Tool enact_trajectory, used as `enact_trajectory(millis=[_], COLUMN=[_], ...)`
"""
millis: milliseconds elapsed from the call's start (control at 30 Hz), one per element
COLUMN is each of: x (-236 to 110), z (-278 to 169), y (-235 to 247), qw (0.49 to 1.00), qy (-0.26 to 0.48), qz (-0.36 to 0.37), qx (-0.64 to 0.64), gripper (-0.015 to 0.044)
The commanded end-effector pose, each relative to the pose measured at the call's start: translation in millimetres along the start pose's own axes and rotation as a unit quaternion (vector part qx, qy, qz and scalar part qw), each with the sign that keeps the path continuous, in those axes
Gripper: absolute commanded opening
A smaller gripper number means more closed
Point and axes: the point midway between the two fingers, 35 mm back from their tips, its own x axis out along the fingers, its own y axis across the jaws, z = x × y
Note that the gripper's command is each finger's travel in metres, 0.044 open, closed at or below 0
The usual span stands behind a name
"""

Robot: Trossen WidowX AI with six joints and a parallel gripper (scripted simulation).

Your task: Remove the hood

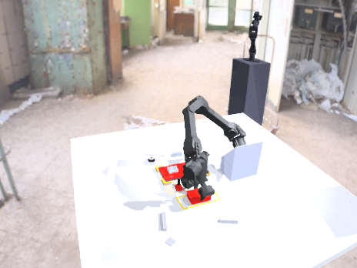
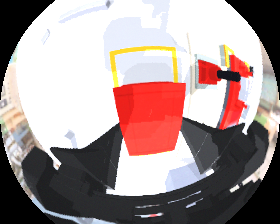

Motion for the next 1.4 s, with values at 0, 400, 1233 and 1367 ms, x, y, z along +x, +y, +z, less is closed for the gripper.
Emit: enact_trajectory(millis=[0,400,1233,1367], x=[2.8,5.4,-66.3,-66.3], z=[-0.2,-0.1,0.7,0.7], y=[-1.0,-0.2,1.5,1.5], qw=[1.000,1.000,1.000,1.000], qy=[0.000,0.000,0.003,0.003], qz=[-0.002,0.000,-0.002,-0.002], qx=[-0.002,0.000,0.000,0.000], gripper=[0.0000,0.0052,0.0440,0.0440])
